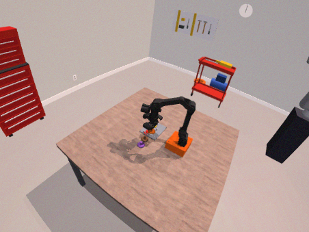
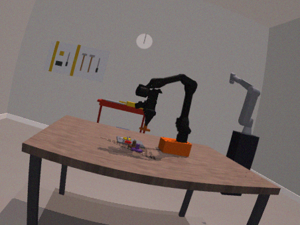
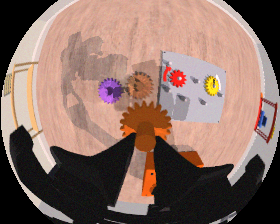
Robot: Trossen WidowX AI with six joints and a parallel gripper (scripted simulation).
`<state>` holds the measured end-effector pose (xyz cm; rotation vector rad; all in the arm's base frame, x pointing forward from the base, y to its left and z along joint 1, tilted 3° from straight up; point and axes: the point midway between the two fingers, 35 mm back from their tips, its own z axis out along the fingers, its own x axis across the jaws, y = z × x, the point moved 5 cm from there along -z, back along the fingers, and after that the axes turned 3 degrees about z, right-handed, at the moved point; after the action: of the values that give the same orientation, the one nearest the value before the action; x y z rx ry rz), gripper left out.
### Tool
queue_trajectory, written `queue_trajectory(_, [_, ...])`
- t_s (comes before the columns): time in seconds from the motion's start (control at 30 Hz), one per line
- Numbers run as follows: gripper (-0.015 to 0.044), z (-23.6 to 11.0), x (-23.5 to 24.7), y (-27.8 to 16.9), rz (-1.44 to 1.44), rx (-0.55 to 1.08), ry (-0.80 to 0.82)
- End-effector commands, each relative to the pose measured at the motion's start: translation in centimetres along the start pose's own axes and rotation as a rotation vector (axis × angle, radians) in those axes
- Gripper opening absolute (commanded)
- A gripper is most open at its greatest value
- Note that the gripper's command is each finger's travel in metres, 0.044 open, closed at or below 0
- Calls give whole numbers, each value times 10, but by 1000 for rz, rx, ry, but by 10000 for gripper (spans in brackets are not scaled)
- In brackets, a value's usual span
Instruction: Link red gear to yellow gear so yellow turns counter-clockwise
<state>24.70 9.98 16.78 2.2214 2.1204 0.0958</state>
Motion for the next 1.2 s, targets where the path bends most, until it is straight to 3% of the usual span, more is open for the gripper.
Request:
queue_trajectory(0.0, [0, 7, -6, 4, -5, 7, -1])
queue_trajectory(1.17, [0, 49, -69, 33, -10, 8, -7])
